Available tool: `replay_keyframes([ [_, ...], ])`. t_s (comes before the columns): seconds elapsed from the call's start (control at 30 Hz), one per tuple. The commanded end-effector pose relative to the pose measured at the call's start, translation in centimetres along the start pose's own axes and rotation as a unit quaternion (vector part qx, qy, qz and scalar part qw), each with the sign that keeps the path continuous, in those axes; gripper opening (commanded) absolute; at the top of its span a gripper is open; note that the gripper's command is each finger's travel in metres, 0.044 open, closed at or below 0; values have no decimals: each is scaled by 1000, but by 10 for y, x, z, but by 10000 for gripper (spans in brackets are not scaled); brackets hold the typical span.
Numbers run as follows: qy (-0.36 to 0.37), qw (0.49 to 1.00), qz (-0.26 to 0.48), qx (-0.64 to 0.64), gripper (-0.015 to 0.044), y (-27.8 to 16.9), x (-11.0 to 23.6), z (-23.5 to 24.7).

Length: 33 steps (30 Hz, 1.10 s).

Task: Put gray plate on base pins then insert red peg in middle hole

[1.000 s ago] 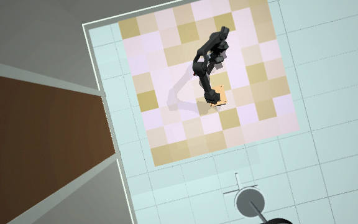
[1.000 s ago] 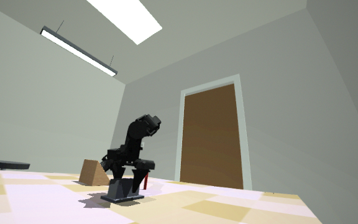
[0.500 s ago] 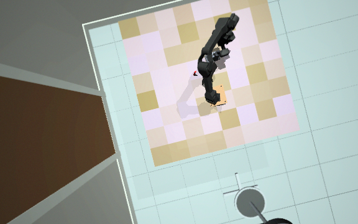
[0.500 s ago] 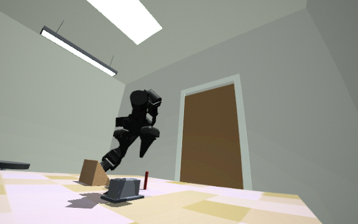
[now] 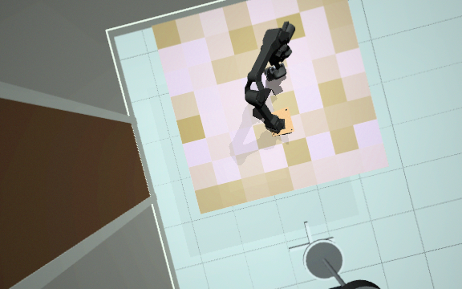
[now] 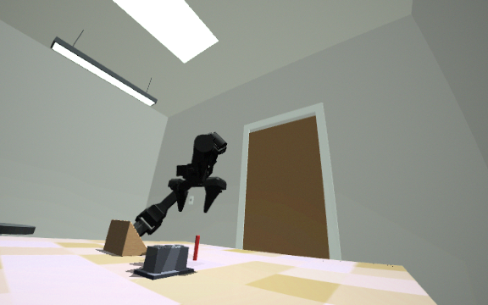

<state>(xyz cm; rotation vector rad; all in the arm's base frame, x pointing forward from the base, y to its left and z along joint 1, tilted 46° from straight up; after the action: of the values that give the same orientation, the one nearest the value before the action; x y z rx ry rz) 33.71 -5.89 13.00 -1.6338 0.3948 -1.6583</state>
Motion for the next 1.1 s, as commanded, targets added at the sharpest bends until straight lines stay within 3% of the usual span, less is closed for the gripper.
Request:
replay_keyframes([
  [0.0, 7, 1000, 0, 22, 440, -51, 1, -18],
  [0.27, 18, 999, 0, 50, 440, -122, -9, -59],
  [0.47, 17, 998, 1, 56, 440, -123, -11, -59],
  [0.6, 1, 993, 11, 121, 440, -124, -36, -59],
  [1.07, 1, 993, 11, 121, 440, -124, -54, -59],
])
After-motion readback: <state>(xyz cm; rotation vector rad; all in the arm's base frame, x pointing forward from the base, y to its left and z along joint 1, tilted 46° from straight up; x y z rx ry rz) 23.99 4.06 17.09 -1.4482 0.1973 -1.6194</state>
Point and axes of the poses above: the point midway between the two fingers, 35 mm back from their tips, its own x axis back along the fingers, its own z axis across the jaws, y = z × x, the point moved 4 cm from there along x, back along the fingers, and after that the axes turned 2 degrees about -x, right-handed, at the moved point
